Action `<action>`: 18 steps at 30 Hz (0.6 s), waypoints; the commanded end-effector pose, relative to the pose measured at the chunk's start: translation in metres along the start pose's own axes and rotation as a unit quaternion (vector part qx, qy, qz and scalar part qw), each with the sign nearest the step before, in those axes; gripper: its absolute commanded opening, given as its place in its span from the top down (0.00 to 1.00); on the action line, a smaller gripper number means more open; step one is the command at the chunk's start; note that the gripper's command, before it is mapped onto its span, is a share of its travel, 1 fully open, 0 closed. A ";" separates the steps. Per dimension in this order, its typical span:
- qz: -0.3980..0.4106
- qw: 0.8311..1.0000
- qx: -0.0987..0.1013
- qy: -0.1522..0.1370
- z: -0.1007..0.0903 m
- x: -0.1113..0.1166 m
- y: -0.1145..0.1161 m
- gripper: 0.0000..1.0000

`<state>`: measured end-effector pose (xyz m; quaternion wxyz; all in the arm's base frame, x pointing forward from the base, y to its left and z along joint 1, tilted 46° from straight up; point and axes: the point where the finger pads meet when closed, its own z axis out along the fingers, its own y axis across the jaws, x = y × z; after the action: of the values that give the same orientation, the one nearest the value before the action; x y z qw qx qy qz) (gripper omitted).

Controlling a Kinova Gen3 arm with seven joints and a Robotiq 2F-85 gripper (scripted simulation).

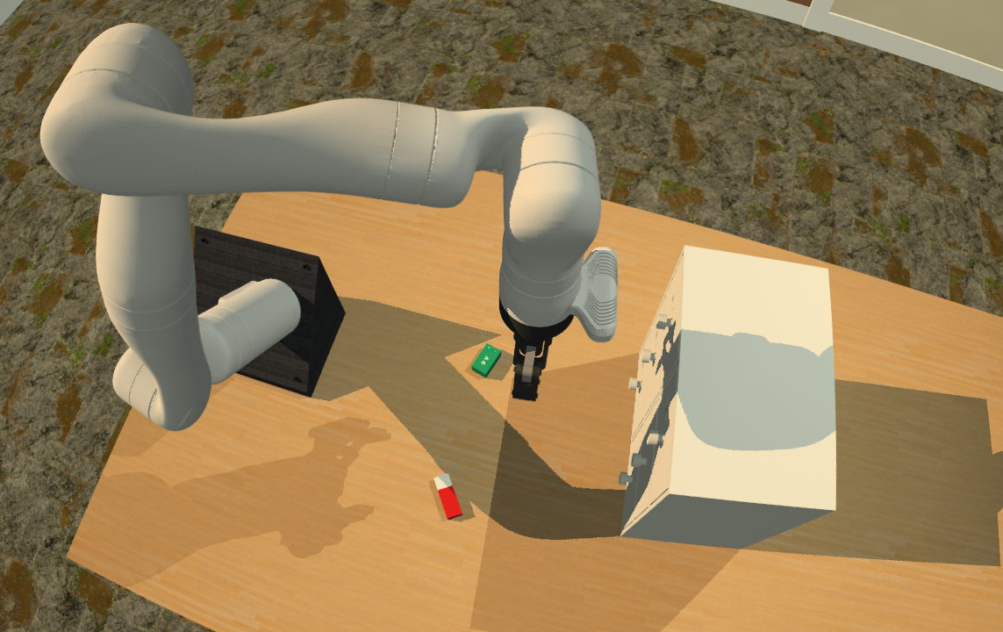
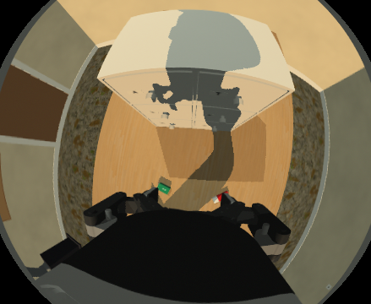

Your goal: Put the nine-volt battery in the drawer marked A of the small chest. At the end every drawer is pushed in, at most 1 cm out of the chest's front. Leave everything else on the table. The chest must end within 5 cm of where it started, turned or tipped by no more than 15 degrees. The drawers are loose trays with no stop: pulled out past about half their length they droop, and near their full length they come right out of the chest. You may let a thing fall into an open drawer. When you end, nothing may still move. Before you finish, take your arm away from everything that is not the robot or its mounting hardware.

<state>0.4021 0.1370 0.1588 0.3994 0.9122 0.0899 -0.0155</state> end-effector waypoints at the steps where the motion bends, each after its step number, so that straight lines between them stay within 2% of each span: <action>1: 0.002 1.000 0.011 0.007 -0.020 0.001 0.016 0.00; 7: 0.002 1.000 0.011 0.007 -0.040 -0.001 0.045 0.00; 18: 0.002 1.000 0.011 0.007 -0.042 -0.001 0.047 0.00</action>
<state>0.4079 0.1351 0.2213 0.3889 0.9168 0.0905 -0.0100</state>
